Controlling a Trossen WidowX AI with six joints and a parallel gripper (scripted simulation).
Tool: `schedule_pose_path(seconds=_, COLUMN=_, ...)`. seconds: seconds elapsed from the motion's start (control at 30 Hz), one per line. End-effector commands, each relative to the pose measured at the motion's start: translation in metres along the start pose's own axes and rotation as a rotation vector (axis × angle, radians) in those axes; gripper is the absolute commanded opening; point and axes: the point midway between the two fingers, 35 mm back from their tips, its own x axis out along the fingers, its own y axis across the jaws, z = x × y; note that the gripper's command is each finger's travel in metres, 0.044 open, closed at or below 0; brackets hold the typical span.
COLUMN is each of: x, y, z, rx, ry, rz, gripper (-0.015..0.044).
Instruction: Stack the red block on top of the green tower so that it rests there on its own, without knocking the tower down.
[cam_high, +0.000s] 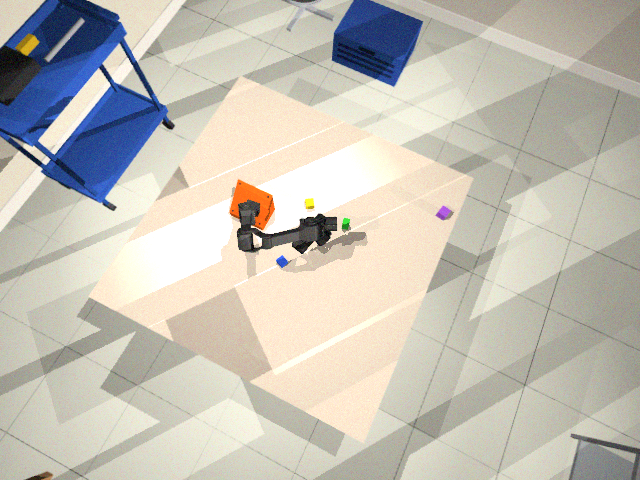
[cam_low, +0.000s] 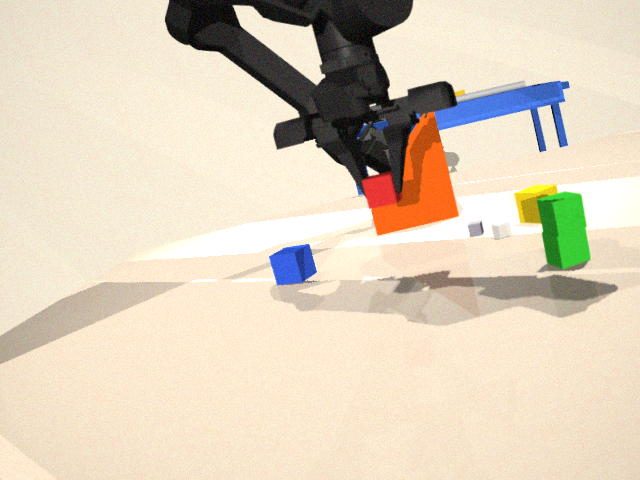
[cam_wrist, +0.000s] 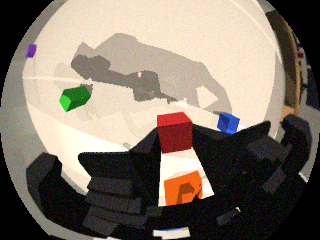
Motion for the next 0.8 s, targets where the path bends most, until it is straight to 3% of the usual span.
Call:
schedule_pose_path(seconds=0.0, x=-0.022, y=0.000, z=0.000, rx=0.006, ry=-0.003, rz=0.006, gripper=0.0000)
schedule_pose_path(seconds=0.43, x=-0.042, y=0.001, z=0.001, rx=0.006, ry=-0.002, rz=0.007, gripper=0.0000)
schedule_pose_path(seconds=0.77, x=-0.050, y=0.034, z=0.021, rx=0.016, ry=-0.006, rz=0.021, gripper=0.0000)
